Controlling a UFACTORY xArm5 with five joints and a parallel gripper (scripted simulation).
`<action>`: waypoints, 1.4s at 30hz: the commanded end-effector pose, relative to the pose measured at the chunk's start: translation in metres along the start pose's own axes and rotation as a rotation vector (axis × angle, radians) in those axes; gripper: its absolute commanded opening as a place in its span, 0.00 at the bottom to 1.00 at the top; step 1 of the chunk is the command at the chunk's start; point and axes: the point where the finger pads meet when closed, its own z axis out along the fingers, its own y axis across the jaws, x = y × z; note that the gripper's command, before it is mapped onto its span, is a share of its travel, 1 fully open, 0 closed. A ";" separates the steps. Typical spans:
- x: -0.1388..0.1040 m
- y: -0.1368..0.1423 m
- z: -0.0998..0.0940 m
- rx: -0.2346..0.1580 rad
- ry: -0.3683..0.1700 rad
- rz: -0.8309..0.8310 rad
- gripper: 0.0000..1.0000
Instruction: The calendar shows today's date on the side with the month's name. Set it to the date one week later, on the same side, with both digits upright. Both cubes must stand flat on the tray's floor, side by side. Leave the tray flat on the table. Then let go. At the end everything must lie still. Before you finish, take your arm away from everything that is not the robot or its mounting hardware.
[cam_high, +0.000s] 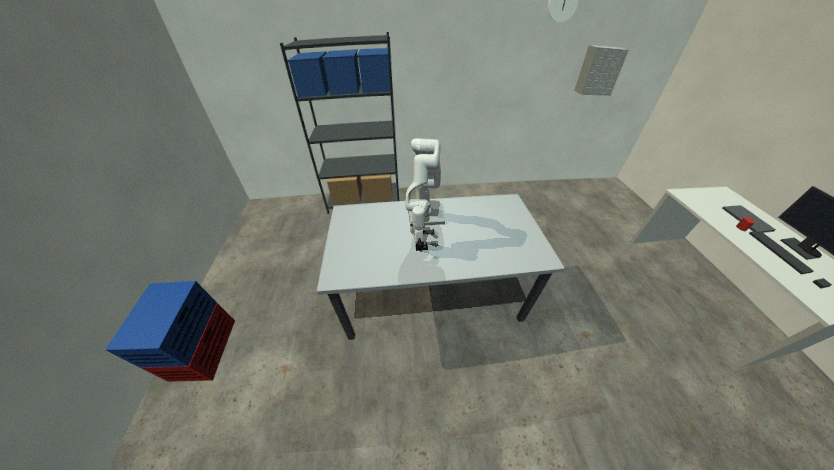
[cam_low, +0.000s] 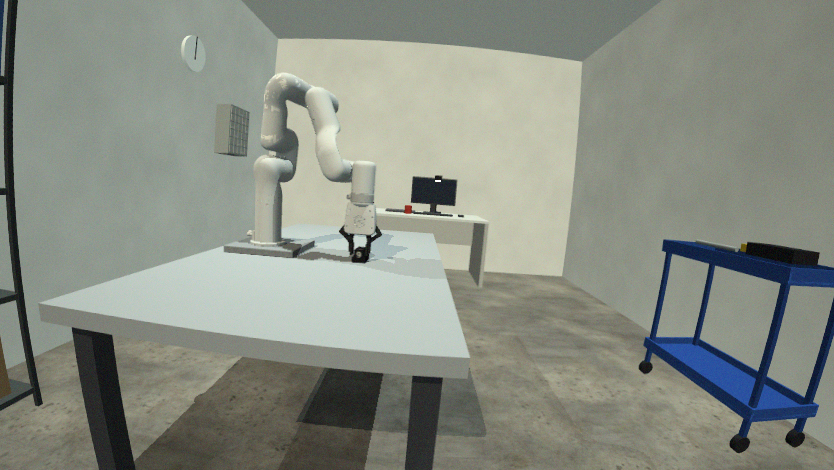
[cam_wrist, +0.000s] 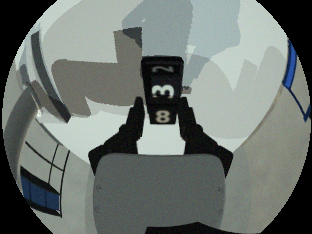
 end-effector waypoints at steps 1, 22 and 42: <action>0.000 0.001 0.001 -0.003 0.000 0.000 0.49; 0.000 0.001 0.001 -0.003 0.000 0.000 0.49; 0.000 0.001 0.001 -0.003 0.000 0.000 0.29</action>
